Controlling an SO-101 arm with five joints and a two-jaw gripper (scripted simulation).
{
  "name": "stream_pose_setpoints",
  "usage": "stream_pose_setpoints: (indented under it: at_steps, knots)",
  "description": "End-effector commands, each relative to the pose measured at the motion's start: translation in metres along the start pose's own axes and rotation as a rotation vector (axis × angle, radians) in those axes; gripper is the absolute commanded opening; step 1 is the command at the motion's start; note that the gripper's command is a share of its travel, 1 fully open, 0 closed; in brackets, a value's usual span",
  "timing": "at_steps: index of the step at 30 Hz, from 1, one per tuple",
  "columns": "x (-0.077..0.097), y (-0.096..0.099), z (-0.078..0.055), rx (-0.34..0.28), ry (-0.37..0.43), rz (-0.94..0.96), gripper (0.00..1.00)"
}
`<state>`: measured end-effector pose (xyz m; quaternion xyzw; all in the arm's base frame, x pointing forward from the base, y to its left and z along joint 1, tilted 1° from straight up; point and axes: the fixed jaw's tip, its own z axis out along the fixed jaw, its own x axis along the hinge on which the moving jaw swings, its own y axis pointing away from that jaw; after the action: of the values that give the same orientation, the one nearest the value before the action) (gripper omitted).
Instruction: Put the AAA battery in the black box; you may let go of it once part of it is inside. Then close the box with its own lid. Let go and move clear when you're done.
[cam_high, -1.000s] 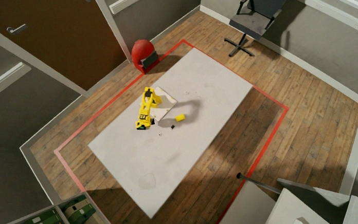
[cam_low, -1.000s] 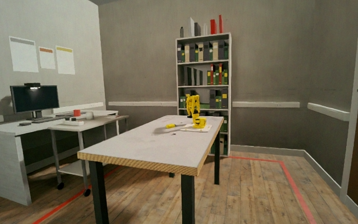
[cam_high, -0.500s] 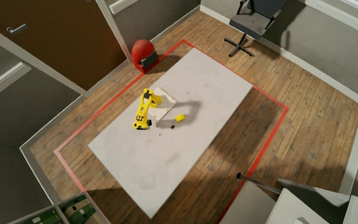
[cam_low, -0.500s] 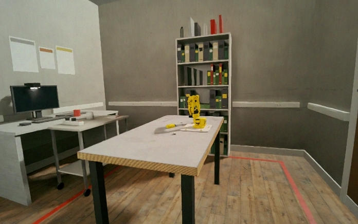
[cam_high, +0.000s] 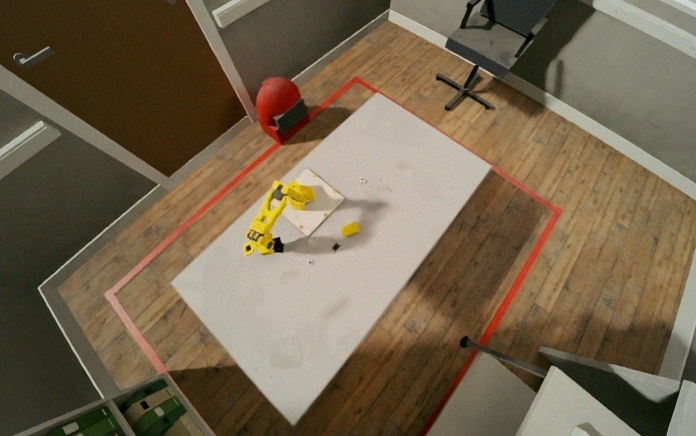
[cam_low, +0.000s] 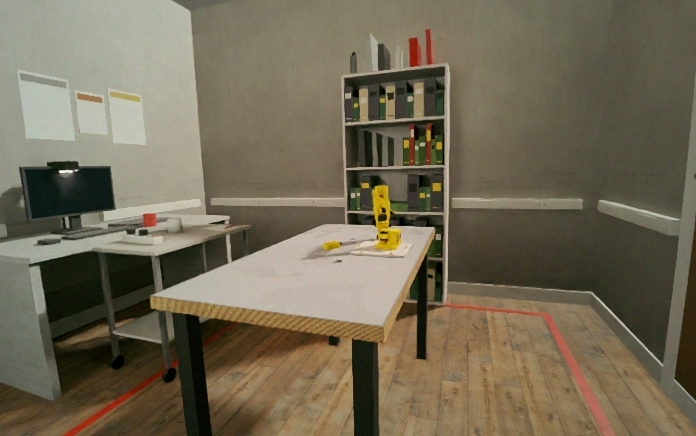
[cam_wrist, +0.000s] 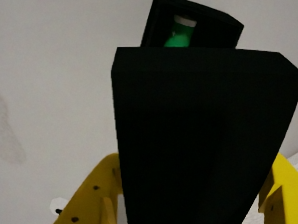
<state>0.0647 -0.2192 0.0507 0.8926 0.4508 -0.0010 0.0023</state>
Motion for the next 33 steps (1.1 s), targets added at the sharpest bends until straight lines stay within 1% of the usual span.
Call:
stream_pose_setpoints:
  at_steps: [1, 24, 33]
  knots:
    - [-0.006, -0.0001, -0.0007, 0.005, 0.006, -0.003, 0.23]
    - [-0.0062, -0.0001, -0.0007, 0.005, 0.006, -0.003, 0.23]
    - [-0.0074, 0.0013, -0.0029, 0.005, 0.006, -0.003, 0.23]
